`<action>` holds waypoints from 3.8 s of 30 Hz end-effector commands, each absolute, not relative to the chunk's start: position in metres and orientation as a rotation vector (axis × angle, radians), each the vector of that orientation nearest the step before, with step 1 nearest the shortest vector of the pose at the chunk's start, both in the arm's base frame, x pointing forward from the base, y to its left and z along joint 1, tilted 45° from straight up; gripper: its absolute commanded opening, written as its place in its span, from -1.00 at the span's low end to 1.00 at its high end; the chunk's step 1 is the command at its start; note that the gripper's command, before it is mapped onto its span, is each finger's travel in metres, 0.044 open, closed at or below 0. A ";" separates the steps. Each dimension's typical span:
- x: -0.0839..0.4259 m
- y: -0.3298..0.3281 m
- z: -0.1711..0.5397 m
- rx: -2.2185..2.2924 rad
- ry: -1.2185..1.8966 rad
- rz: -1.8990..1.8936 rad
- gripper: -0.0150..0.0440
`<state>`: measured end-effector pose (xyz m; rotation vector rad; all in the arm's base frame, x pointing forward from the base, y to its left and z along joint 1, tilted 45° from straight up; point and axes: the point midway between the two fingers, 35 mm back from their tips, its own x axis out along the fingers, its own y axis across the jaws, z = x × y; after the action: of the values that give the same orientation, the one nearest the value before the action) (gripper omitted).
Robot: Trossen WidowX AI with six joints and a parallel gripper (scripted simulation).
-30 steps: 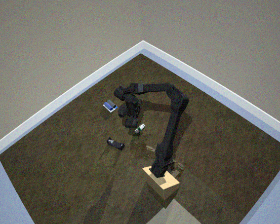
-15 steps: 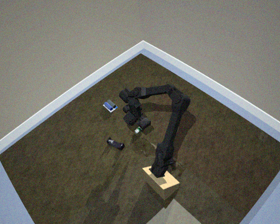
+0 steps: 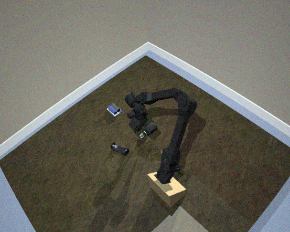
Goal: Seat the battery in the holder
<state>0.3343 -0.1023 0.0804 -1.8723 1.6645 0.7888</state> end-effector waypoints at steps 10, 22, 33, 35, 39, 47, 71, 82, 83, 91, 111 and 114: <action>0.335 -0.118 0.064 -1.874 1.672 0.797 0.32; 0.335 -0.131 0.052 -1.875 1.673 0.796 0.32; 0.335 -0.131 0.052 -1.875 1.673 0.796 -0.23; 0.335 -0.131 0.052 -1.875 1.673 0.796 -0.23; 0.335 -0.120 0.062 -1.874 1.672 0.797 -0.23; 0.332 -0.093 0.085 -1.857 1.673 0.776 -0.23; 0.346 -0.001 0.021 -1.243 1.634 0.051 -0.23; 0.339 0.041 -0.009 -0.949 1.559 -0.259 -0.23; 0.338 0.044 -0.011 -0.927 1.551 -0.282 -0.23; 0.337 0.045 -0.014 -0.908 1.554 -0.310 -0.23; 0.333 0.015 -0.039 -0.910 1.787 -0.440 -0.23; 0.334 0.014 -0.040 -0.907 1.799 -0.448 -0.23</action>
<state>0.3341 0.0151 -0.0383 -0.9162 1.7860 -0.4377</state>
